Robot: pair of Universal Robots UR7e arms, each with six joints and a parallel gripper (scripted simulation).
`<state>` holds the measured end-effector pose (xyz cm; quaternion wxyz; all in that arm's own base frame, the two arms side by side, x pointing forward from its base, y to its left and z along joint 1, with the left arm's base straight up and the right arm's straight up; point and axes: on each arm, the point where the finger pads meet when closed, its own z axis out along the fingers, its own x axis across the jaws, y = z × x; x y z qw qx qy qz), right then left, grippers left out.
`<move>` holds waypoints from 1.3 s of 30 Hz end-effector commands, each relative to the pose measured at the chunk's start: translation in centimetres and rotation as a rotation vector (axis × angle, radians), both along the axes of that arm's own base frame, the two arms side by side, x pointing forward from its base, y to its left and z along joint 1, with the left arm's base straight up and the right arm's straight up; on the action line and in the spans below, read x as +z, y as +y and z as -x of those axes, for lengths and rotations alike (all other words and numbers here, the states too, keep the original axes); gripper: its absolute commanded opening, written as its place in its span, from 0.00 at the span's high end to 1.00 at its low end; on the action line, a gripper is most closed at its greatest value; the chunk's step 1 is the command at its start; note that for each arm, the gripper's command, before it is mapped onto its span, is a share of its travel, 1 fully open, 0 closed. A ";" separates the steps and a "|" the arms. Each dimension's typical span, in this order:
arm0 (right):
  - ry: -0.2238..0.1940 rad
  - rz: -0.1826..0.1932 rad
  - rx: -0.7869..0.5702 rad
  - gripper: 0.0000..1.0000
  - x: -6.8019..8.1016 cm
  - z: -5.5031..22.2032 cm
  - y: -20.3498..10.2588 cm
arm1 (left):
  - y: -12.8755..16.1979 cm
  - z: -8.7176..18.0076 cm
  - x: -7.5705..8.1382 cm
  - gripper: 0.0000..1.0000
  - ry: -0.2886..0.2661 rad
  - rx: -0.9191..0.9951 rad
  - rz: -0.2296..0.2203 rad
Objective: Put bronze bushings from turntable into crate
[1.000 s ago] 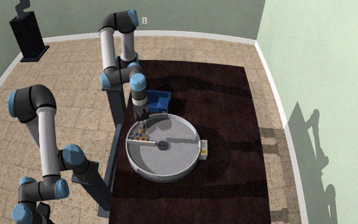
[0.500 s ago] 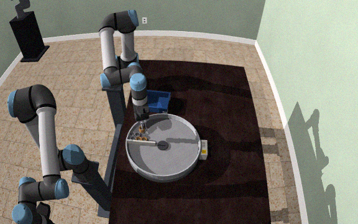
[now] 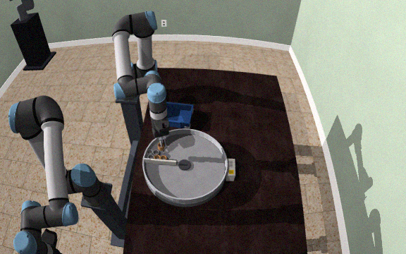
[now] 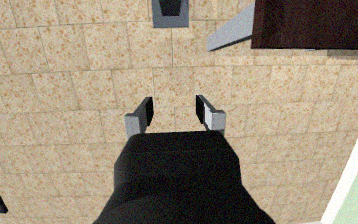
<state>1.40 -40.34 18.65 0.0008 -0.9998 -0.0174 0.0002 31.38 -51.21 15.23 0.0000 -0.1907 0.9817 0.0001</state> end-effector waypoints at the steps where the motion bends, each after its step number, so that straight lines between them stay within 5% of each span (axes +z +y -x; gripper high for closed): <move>1: -0.001 0.002 0.000 0.00 0.1 0.0 0.0 | 0.1 0.0 0.1 1.00 -0.001 0.000 0.002; 18: -0.001 0.002 0.000 0.00 0.1 0.0 0.0 | 4.3 -0.6 0.1 1.00 -0.001 0.000 0.002; 28: -0.001 0.002 0.000 0.00 0.1 0.0 0.0 | 9.6 -1.3 0.1 1.00 -0.001 0.000 0.001; 39: -0.001 0.002 0.000 0.00 0.1 0.0 0.0 | 19.7 -2.7 0.0 1.00 -0.001 0.000 0.001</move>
